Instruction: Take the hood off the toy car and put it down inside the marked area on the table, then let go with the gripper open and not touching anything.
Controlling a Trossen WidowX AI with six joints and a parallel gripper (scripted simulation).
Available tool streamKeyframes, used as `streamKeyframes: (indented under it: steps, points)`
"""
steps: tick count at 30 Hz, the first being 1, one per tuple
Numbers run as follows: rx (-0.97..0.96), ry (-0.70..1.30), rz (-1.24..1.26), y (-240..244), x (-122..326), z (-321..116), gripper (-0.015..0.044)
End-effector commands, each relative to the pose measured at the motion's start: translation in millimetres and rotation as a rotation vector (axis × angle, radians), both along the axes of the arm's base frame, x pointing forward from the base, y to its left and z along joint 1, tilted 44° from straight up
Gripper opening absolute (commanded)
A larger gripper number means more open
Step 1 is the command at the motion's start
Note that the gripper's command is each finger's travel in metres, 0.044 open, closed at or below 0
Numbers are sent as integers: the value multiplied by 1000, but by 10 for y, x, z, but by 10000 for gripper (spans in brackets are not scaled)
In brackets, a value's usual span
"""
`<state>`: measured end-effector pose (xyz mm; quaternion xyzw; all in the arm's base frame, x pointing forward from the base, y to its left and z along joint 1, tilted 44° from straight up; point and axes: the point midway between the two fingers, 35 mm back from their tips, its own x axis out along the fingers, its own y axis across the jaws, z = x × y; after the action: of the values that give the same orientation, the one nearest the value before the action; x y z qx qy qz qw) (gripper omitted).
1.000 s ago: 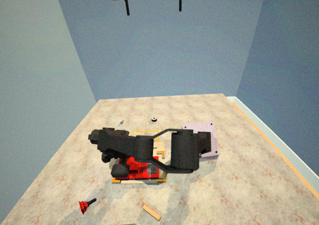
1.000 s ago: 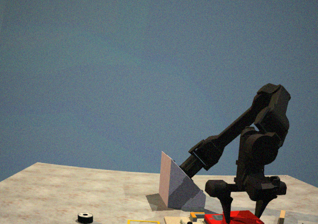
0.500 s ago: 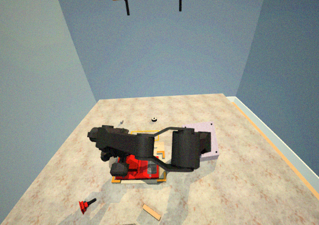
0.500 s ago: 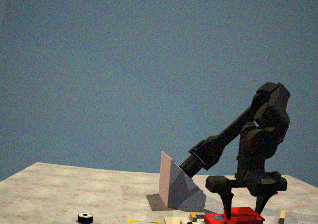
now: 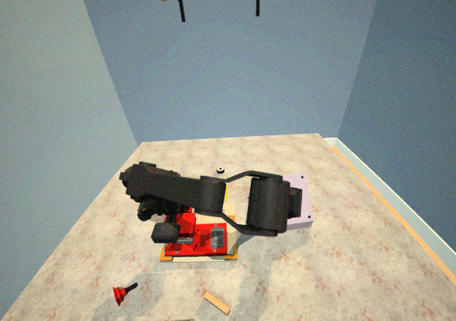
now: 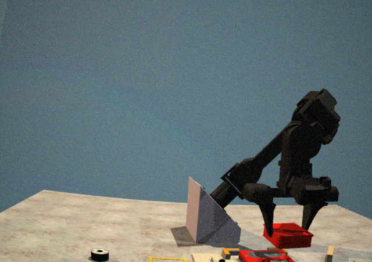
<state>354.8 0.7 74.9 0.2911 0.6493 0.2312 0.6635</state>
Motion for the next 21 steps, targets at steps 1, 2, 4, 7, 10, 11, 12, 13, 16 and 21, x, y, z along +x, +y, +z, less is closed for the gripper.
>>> streamKeyframes:
  steps: [1,2,4,7,10,11,12,13,16,21]
  points:
    - [-2,1,2,-12,-3,-34,0]
    - [-4,0,2,-49,-3,-61,0]
    - [-11,-4,1,-138,-7,-126,0]
    - [-20,-9,1,-272,-19,-224,0]
    - [-28,-11,1,-403,-38,-324,0]
    - [-29,-10,0,-446,-46,-358,0]
    - [-31,-9,0,-489,-54,-393,0]
    - [-32,-8,-1,-532,-64,-427,0]
    - [-36,-5,-1,-658,-97,-530,0]
    - [-41,-1,-3,-862,-168,-705,0]
